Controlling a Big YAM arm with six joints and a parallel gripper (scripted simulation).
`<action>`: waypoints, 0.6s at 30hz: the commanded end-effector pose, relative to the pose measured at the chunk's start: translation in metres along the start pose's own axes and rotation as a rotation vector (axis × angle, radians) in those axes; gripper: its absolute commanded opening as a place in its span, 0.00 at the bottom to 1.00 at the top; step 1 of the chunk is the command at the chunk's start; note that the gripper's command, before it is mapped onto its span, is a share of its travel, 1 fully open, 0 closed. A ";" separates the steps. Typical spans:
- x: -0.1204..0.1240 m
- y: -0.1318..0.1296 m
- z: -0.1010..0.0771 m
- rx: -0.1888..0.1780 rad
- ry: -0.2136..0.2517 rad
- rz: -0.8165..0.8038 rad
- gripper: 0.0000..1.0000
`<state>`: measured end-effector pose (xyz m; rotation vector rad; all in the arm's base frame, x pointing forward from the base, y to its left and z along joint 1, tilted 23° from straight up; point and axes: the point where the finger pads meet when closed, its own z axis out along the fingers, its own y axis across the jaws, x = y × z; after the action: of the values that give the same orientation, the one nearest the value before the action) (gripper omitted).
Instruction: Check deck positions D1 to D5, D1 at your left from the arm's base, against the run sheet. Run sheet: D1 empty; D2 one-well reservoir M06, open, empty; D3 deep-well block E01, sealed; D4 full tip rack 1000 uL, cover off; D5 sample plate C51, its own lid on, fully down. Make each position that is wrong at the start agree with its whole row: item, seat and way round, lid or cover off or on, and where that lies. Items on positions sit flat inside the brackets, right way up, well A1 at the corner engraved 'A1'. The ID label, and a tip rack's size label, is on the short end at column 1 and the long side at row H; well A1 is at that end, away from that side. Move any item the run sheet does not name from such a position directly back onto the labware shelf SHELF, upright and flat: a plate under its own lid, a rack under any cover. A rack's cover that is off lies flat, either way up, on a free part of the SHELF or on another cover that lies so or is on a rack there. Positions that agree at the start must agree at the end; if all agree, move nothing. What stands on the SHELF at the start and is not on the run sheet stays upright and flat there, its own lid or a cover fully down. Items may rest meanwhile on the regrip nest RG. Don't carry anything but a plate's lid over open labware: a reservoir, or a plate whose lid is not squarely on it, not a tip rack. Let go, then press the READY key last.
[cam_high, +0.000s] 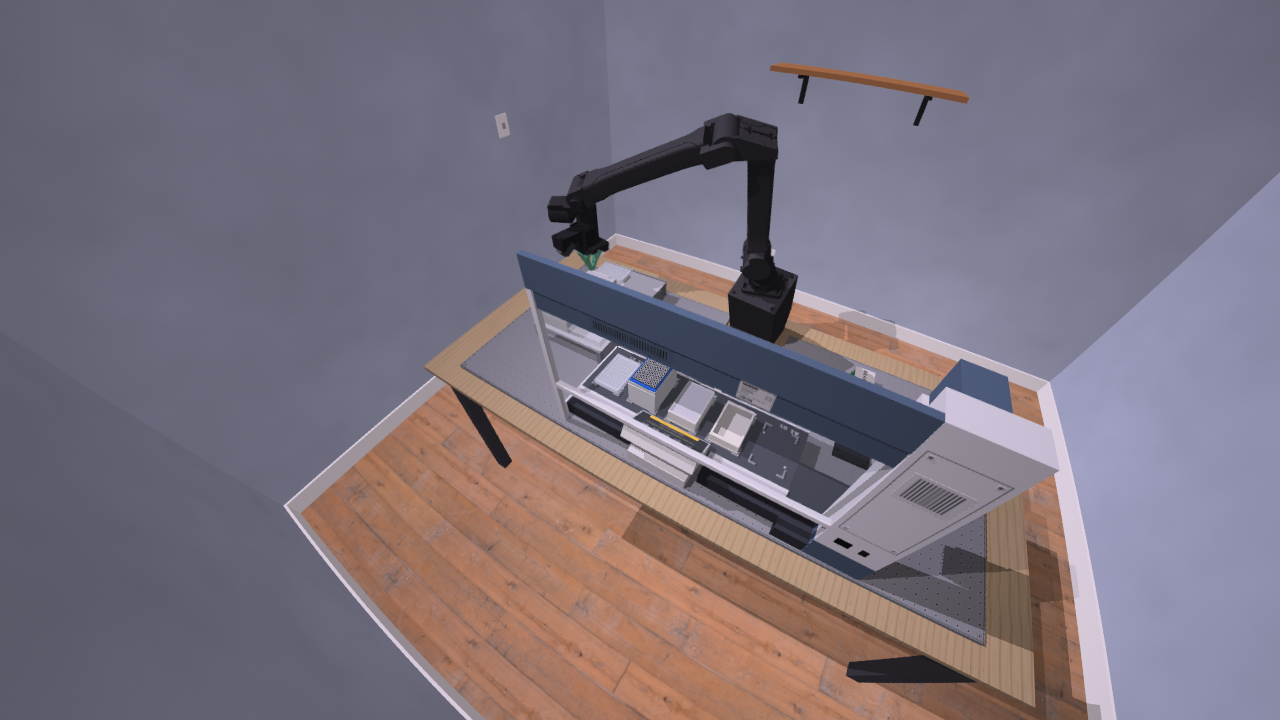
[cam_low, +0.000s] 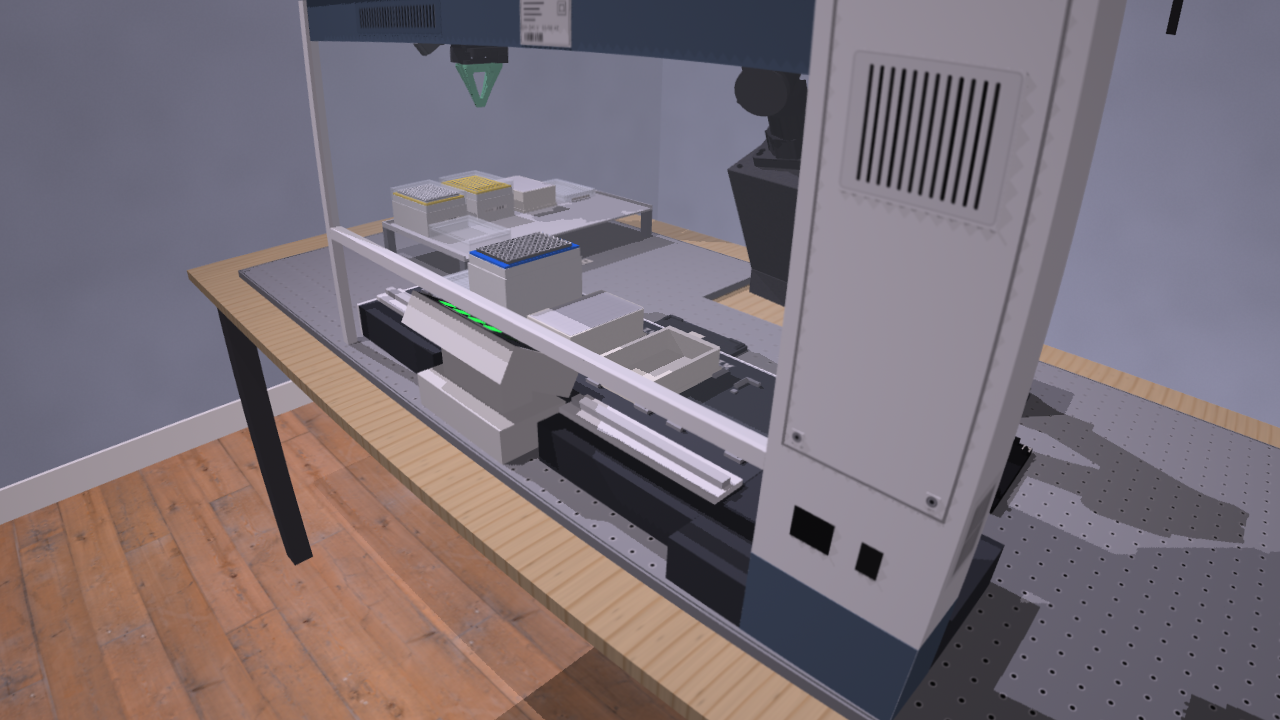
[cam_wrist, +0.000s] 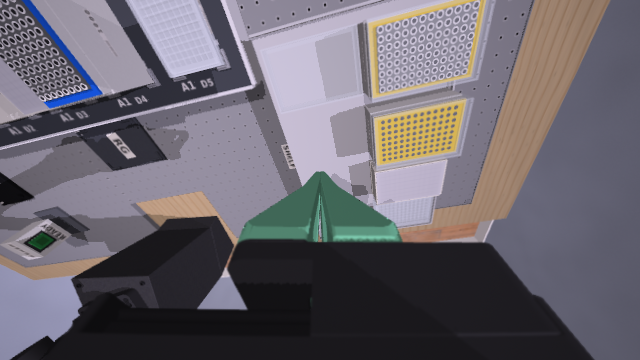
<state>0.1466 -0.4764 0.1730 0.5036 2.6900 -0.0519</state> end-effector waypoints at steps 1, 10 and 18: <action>-0.002 0.002 -0.017 0.028 -0.018 -0.091 0.00; -0.002 0.002 -0.017 0.029 -0.016 -0.194 0.00; -0.002 0.002 -0.017 0.028 -0.016 -0.194 0.00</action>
<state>0.1466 -0.4764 0.1730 0.2651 2.7274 -0.1013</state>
